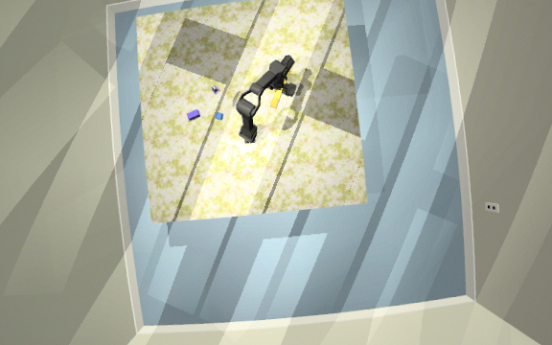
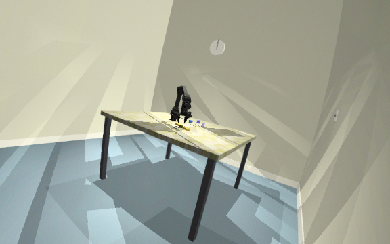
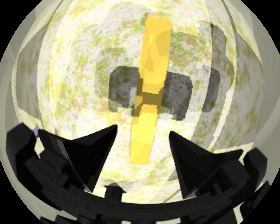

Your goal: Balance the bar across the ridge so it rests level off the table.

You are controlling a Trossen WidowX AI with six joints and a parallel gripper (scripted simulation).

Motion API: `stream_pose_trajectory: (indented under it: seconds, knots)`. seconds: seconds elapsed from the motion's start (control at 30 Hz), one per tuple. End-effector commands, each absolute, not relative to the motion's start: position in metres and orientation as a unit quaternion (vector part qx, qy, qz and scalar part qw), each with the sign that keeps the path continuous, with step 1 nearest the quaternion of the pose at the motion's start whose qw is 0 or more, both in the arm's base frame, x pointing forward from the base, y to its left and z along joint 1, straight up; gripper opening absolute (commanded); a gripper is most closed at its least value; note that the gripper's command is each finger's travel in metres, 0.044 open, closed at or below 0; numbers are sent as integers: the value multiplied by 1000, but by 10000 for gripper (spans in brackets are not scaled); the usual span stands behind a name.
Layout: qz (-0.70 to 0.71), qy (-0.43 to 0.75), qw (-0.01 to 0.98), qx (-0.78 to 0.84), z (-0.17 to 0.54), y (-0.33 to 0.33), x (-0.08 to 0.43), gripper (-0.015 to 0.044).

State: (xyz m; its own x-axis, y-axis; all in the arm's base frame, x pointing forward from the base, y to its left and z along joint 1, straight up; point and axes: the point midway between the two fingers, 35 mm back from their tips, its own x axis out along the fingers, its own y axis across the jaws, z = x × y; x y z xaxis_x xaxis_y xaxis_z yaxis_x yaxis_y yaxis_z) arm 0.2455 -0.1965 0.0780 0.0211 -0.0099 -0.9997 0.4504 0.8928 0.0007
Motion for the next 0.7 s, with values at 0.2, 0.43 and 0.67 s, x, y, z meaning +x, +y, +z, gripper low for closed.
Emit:
stream_pose_trajectory:
  seconds: [0.2, 0.43, 0.67]
  knots:
    - [-170, 678, 697, 161, 68, -198, 246, 315]
    - [-170, 678, 697, 161, 56, -198, 246, 315]
    - [-170, 678, 697, 161, 49, -198, 246, 315]
